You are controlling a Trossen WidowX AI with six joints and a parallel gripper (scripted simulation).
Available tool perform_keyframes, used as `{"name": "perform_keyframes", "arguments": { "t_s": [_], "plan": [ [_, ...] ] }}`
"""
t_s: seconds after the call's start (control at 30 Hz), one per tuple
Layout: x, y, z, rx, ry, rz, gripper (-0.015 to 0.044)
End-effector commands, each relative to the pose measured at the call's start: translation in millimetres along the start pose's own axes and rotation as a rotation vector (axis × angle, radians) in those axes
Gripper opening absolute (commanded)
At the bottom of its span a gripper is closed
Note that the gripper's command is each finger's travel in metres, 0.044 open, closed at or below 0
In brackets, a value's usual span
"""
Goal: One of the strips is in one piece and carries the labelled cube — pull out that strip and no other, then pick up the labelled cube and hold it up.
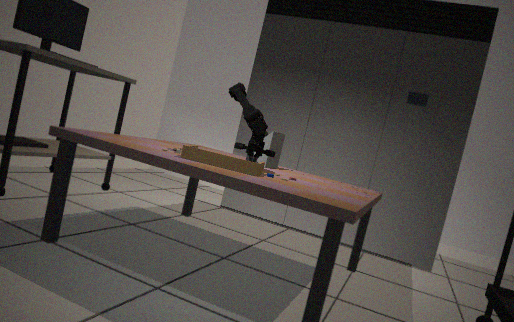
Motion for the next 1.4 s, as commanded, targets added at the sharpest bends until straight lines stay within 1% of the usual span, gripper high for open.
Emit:
{"name": "perform_keyframes", "arguments": {
  "t_s": [0.0,1.03,1.37],
  "plan": [
    [-0.2,-0.6,-0.1,0.000,0.003,-0.004,0.0000],
    [-0.2,-3.6,0.3,0.000,0.003,-0.004,0.0000],
    [3.6,-3.9,-13.5,0.001,0.003,-0.004,0.0000]
  ]
}}
Point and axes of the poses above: the point midway between the two fingers, 35 mm back from their tips, its own y axis back along the fingers, its own x axis across the jaws, z = x × y, the point moved 6 cm from there along y, back along the fingers, and after that the axes turned 13 degrees about y, right-handed, at the moved point
